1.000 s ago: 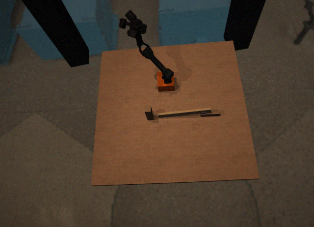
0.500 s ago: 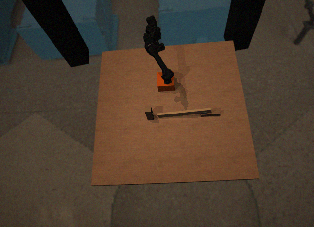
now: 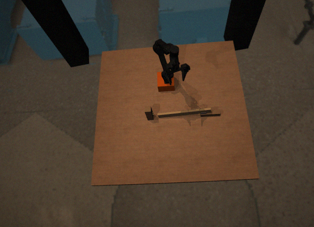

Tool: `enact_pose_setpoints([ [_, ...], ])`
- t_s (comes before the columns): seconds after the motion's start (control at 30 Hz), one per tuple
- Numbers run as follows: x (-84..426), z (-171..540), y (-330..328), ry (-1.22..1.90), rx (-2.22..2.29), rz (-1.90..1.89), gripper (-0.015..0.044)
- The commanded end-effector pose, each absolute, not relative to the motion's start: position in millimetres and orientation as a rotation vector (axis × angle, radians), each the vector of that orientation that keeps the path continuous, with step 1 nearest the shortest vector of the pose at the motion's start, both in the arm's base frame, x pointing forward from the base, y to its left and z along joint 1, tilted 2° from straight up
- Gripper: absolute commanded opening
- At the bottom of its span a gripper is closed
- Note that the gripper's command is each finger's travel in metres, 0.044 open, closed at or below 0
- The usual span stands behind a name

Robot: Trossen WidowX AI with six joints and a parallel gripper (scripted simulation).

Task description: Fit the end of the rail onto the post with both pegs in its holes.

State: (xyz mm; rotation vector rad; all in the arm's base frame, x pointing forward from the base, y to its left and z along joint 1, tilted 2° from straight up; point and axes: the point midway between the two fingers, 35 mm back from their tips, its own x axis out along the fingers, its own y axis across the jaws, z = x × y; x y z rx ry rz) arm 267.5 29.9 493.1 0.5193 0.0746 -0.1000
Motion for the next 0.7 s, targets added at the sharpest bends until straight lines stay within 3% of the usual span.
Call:
enact_pose_setpoints([
  [0.0, 307.7, 435.2, 32.1, 0.263, 0.202, -0.122, 0.044],
  [0.37, 364.7, 264.6, 12.3, 0.79, -0.558, 0.098, 0.044],
  [0.67, 353.9, 131.2, -19.2, 1.126, -0.974, 0.566, 0.044],
])
